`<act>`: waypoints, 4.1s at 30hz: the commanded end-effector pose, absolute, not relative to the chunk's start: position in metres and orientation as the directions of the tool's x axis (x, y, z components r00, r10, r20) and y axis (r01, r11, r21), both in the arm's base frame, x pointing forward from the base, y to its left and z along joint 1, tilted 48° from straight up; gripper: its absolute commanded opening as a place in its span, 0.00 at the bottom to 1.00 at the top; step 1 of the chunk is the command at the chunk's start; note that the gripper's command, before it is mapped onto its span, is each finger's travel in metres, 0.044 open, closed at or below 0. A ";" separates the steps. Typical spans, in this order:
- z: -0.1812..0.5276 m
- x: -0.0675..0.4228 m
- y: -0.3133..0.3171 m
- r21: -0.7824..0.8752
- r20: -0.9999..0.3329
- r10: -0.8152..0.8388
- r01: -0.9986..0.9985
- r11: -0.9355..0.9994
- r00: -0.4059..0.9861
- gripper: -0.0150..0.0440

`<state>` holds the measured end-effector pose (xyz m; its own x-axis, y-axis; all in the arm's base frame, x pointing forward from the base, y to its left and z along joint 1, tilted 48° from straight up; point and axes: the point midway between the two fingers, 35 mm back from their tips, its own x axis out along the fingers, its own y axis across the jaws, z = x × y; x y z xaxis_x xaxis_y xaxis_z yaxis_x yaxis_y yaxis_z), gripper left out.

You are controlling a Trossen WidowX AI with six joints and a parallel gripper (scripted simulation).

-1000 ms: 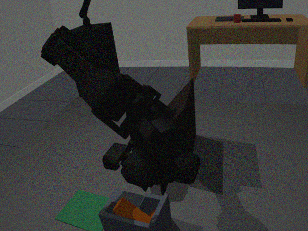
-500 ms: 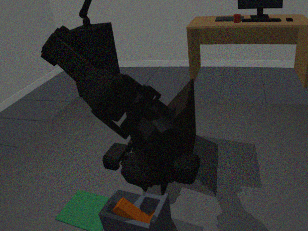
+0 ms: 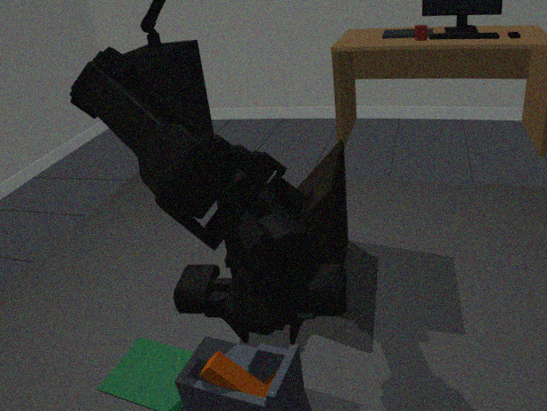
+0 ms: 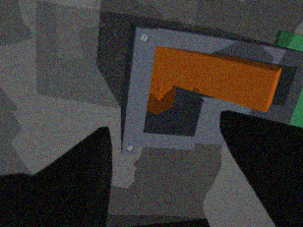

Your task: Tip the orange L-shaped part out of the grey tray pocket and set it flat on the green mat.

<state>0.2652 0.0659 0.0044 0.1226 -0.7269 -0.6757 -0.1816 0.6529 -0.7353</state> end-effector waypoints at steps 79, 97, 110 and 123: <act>0.010 0.283 -0.034 -0.140 -0.679 -0.721 -0.988 -0.058 0.138 0.68; 0.010 0.283 -0.034 -0.140 -0.679 -0.721 -0.988 -0.058 0.138 0.25; 0.017 0.281 -0.025 -0.134 -0.677 -0.723 -0.989 -0.060 0.135 0.25; 0.031 0.278 -0.010 -0.129 -0.676 -0.724 -0.990 -0.062 0.133 0.25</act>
